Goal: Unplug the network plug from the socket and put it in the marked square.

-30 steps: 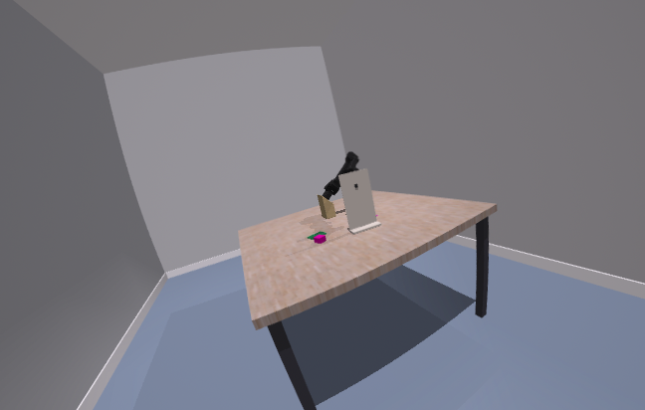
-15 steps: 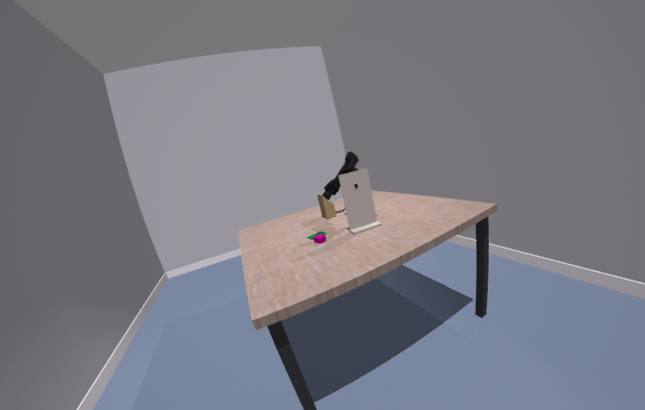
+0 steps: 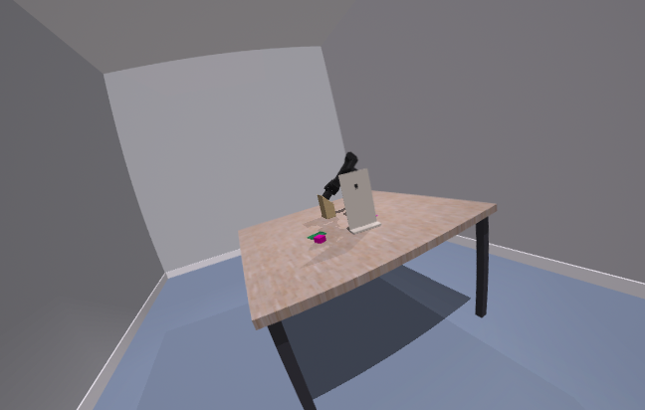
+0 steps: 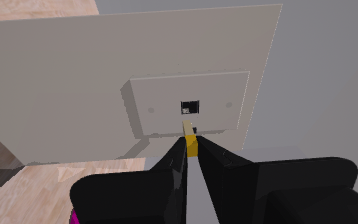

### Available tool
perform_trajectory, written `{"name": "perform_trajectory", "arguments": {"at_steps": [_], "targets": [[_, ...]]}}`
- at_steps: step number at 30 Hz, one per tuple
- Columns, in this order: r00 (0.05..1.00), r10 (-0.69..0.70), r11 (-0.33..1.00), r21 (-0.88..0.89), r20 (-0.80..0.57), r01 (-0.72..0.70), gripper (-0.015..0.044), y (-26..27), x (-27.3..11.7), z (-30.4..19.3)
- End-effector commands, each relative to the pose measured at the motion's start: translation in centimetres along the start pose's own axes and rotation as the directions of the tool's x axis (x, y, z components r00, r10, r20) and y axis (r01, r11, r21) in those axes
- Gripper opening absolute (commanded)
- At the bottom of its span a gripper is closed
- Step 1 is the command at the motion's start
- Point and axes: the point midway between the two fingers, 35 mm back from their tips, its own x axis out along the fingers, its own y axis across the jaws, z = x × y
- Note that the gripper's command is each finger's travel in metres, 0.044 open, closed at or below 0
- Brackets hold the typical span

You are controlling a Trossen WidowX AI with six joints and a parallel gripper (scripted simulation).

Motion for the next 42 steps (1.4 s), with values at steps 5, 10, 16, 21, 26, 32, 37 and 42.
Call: {"name": "perform_trajectory", "arguments": {"at_steps": [5,10,16,21,26,32,37,42], "targets": [[1.000,-0.003,1.000,-0.002,0.005,0.003,0.0000,-0.1,-0.6,-0.1],[1.000,-0.003,1.000,-0.002,0.005,0.003,0.0000,-0.1,-0.9,-0.3],[1.000,-0.002,1.000,-0.002,0.005,0.002,0.0000,-0.1,-1.2,-0.4],[1.000,-0.002,1.000,-0.002,0.005,0.002,0.0000,-0.1,-1.4,-0.5],[1.000,-0.002,1.000,-0.002,0.005,0.002,0.0000,-0.1,-1.7,-0.6],[1.000,-0.002,1.000,-0.002,0.004,0.002,0.0000,-0.1,-1.9,-0.7],[1.000,-0.002,1.000,-0.002,0.004,0.002,0.0000,-0.1,-2.2,-0.8],[1.000,-0.002,1.000,-0.002,0.004,0.002,0.0000,-0.1,-2.4,-0.9]]}}
